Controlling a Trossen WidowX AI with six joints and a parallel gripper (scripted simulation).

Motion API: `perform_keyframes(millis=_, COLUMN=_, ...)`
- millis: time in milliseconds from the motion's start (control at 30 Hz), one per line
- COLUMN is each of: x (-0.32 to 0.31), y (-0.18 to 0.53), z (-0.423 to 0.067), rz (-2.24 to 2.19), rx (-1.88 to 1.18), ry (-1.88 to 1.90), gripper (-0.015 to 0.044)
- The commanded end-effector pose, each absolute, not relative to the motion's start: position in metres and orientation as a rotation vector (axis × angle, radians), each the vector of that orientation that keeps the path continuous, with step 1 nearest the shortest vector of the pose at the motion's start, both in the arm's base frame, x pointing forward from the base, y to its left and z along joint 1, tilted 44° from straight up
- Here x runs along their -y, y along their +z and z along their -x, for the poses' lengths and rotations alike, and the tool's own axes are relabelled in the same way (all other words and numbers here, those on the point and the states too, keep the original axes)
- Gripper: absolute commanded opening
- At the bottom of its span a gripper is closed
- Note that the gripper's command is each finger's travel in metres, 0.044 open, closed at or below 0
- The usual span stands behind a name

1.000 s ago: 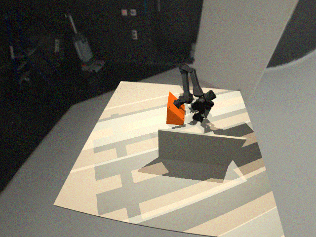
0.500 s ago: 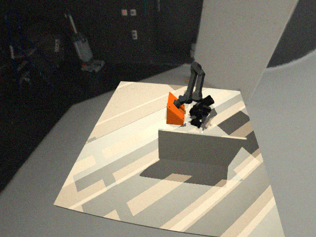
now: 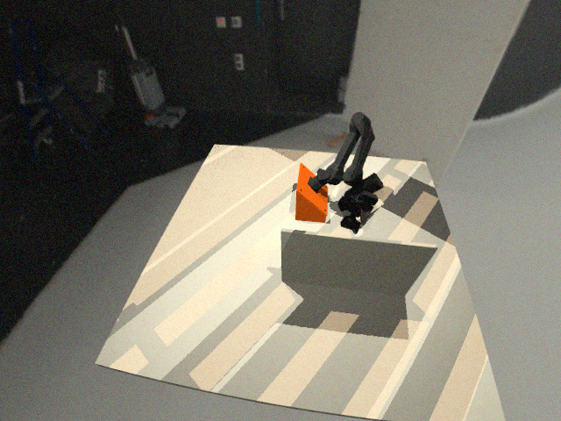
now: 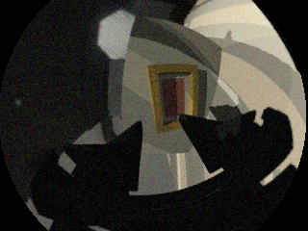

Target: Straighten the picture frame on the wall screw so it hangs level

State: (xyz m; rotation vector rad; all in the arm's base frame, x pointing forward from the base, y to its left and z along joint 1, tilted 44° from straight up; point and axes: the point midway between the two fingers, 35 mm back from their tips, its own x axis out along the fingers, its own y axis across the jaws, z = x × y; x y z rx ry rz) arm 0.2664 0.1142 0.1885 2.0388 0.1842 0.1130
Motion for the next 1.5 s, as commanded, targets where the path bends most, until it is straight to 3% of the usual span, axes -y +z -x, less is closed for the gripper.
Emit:
perform_keyframes(millis=0, x=-0.119, y=0.188, z=-0.292, rz=-2.041, rx=-0.184, ry=0.111, gripper=0.026)
perform_keyframes(millis=133, x=-0.12, y=0.183, z=-0.315, rz=-2.041, rx=-0.183, ry=0.112, gripper=0.026)
perform_keyframes(millis=1467, x=-0.126, y=0.183, z=-0.348, rz=-2.041, rx=-0.182, ry=0.114, gripper=0.026)
